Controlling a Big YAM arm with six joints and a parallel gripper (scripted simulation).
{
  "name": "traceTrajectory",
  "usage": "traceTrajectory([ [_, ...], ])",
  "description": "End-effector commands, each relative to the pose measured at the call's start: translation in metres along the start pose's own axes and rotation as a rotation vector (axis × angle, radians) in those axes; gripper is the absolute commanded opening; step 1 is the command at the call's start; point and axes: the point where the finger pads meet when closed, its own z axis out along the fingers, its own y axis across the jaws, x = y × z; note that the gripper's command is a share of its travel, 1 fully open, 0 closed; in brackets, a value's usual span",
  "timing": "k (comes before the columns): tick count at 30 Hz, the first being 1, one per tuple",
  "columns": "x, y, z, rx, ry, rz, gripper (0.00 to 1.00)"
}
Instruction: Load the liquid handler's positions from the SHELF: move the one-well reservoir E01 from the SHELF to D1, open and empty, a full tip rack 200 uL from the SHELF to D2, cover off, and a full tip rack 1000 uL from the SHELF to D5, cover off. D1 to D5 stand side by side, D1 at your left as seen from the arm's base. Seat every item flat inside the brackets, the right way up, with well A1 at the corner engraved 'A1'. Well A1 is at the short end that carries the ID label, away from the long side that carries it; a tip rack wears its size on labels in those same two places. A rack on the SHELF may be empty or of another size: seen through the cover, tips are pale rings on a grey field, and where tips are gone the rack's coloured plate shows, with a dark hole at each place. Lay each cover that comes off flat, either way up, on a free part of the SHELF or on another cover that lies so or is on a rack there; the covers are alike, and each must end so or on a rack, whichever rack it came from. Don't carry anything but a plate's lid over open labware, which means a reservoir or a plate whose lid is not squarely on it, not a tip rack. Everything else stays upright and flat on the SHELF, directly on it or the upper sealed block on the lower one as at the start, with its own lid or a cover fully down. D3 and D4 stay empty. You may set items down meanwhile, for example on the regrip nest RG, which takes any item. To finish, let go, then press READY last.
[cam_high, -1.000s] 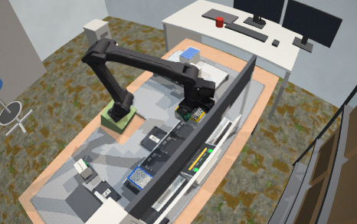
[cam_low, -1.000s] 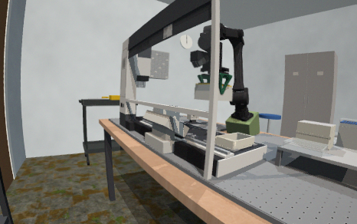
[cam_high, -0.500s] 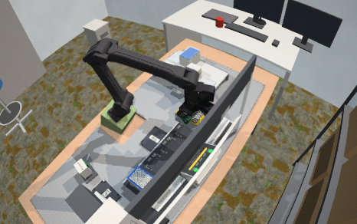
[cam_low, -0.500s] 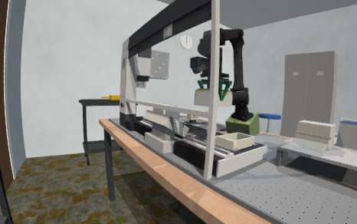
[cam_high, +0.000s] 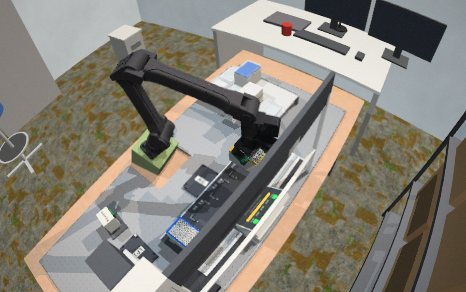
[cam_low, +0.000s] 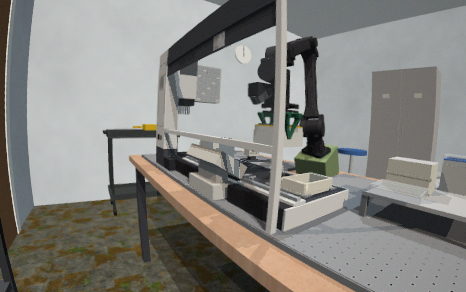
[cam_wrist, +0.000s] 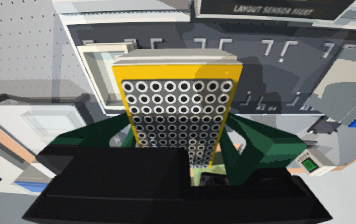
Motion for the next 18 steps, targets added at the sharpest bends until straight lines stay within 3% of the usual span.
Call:
traceTrajectory([
  [1,-0.007,-0.001,0.002,-0.005,-0.018,-0.004,0.00],
  [4,-0.014,0.004,0.001,-0.015,-0.033,-0.009,0.00],
  [6,-0.007,0.000,0.012,-0.005,-0.015,-0.007,0.00],
  [10,-0.017,0.003,0.009,-0.015,-0.039,-0.004,0.00],
  [12,-0.006,0.001,0.022,-0.007,-0.014,-0.010,0.00],
  [15,-0.006,0.001,0.023,-0.007,-0.015,-0.008,0.00],
  [16,-0.029,0.007,0.000,-0.031,-0.078,-0.001,0.00],
  [18,-0.020,0.003,0.017,-0.016,-0.045,-0.001,0.00],
])
